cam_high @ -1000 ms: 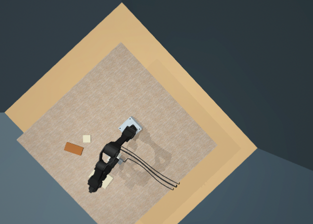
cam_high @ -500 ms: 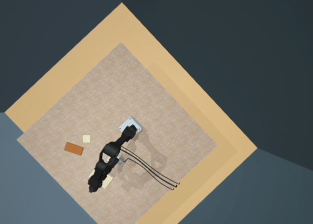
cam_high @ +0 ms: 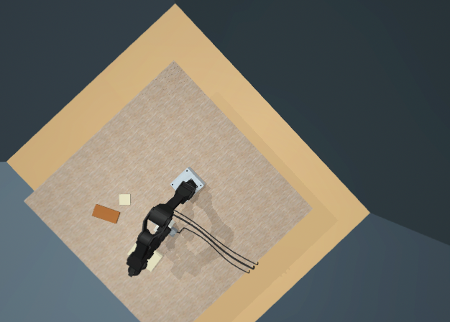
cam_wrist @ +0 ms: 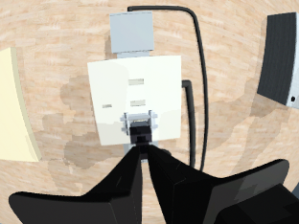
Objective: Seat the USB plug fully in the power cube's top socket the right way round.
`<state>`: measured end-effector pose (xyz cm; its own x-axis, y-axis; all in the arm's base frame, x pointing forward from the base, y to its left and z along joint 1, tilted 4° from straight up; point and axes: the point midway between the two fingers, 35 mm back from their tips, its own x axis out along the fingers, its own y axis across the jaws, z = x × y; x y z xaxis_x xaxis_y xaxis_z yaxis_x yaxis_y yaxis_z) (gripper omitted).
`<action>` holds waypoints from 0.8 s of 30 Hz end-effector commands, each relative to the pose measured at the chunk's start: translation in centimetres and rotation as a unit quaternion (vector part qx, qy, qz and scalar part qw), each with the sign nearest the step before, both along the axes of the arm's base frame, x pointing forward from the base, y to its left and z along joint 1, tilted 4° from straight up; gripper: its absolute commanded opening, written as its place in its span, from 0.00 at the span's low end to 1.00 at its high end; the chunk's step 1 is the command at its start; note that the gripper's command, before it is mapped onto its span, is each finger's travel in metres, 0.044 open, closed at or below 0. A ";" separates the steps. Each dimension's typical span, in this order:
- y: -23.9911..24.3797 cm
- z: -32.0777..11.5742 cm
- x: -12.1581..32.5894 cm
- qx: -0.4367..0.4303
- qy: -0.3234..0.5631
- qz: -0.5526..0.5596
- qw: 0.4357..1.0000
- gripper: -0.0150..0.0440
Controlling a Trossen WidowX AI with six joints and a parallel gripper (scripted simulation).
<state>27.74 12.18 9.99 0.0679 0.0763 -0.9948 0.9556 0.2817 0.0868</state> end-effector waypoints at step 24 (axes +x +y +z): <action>0.0 -0.5 0.0 0.001 0.003 0.002 1.000 0.25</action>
<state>27.77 12.18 9.70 0.0679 0.0763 -0.9948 0.9556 0.2817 0.0868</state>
